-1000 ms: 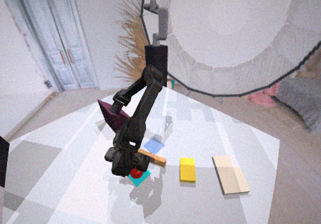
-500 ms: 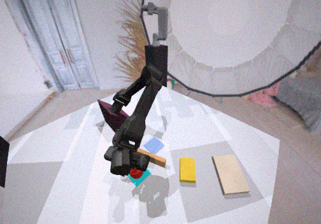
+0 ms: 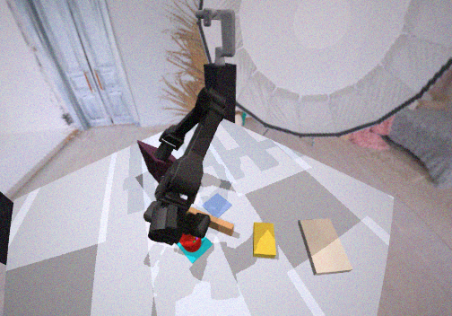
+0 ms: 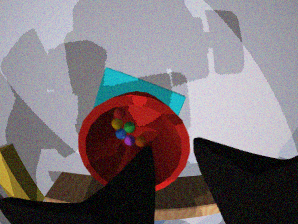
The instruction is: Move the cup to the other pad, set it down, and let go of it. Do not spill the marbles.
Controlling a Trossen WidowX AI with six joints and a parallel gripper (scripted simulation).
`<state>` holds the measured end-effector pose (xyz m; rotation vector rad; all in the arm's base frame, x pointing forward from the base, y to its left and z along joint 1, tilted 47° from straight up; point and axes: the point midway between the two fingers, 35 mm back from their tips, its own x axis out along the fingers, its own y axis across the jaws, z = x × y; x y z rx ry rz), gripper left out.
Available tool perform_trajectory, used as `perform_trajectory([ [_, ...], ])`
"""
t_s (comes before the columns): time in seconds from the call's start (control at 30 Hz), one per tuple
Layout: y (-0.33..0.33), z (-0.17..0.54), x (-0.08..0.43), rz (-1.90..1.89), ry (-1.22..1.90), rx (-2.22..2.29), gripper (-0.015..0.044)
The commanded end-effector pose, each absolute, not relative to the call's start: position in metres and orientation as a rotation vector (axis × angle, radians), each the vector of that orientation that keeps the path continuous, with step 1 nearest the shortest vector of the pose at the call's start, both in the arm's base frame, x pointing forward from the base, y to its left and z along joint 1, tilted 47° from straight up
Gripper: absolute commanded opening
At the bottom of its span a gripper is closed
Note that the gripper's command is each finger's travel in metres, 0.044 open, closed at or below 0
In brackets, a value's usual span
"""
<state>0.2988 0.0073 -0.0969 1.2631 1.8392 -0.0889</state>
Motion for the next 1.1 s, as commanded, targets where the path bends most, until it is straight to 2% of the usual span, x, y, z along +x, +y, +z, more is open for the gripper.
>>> perform_trajectory([
  [0.0, 0.001, -0.091, 0.3, -0.085, 1.837, 1.255, 0.0128],
  [0.27, -0.006, -0.085, 0.3, -0.086, 1.838, 1.256, 0.0128],
  [0.67, -0.009, -0.083, 0.301, -0.09, 1.839, 1.264, 0.044],
  [1.07, -0.048, -0.046, 0.307, -0.089, 1.837, 1.254, 0.044],
])
